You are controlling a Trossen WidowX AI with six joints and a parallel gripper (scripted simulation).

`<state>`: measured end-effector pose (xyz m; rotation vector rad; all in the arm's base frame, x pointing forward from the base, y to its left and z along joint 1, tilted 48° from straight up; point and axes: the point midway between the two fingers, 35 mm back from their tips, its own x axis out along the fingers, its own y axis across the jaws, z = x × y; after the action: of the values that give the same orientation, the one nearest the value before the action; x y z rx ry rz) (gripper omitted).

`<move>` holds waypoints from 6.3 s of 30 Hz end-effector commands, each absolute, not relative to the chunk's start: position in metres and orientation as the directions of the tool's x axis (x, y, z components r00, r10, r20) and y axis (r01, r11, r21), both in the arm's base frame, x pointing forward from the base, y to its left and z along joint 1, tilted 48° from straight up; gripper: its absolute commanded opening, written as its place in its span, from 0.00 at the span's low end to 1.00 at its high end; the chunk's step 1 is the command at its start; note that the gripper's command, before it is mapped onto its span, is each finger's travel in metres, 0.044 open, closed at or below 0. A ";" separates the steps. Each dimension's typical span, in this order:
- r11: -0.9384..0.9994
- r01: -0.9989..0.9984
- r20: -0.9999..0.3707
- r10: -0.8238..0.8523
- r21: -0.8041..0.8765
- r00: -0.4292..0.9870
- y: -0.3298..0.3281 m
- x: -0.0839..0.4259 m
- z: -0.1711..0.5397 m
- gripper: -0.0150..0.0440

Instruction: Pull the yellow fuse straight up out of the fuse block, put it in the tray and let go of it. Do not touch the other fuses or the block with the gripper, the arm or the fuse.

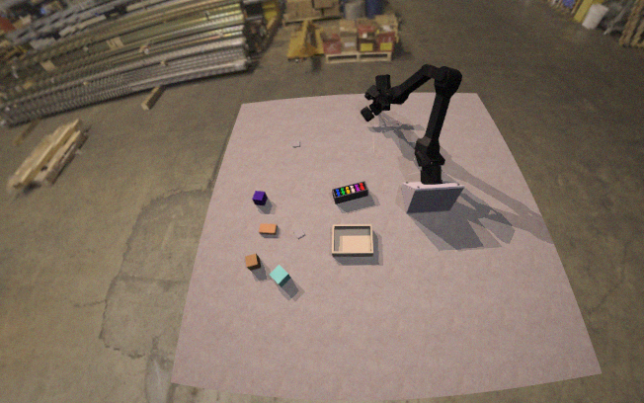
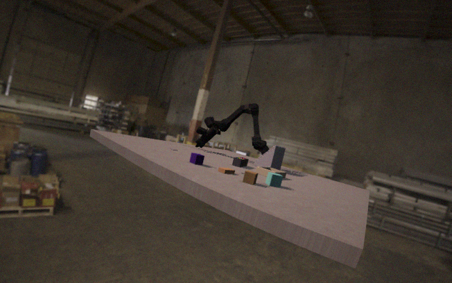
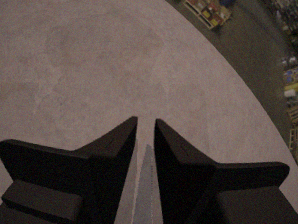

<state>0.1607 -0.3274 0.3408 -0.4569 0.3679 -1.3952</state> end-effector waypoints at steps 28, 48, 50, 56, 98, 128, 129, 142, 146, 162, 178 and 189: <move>0.151 -0.929 -0.780 -0.597 -0.337 0.186 -0.003 0.332 0.071 0.36; -0.287 -0.947 -0.679 -0.725 0.148 0.113 0.060 0.293 0.039 0.36; -0.287 -0.947 -0.679 -0.725 0.148 0.113 0.059 0.293 0.038 0.36; -0.287 -0.946 -0.680 -0.725 0.148 0.113 0.055 0.294 0.034 0.36; -0.286 -0.947 -0.678 -0.726 0.148 0.114 0.035 0.296 0.016 0.36; -0.282 -0.948 -0.683 -0.722 0.144 0.111 0.032 0.297 0.012 0.25; -0.282 -0.948 -0.683 -0.722 0.144 0.111 0.032 0.297 0.012 0.25; -0.283 -0.948 -0.683 -0.722 0.145 0.111 0.037 0.296 0.017 0.25; -0.283 -0.948 -0.682 -0.722 0.145 0.111 0.039 0.296 0.018 0.25; -0.284 -0.948 -0.682 -0.723 0.146 0.112 0.044 0.295 0.023 0.25; -0.285 -0.947 -0.681 -0.723 0.147 0.112 0.050 0.295 0.029 0.25; -0.286 -0.947 -0.681 -0.724 0.147 0.113 0.054 0.294 0.032 0.25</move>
<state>0.2946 0.0524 0.0314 -2.0821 1.6350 0.9604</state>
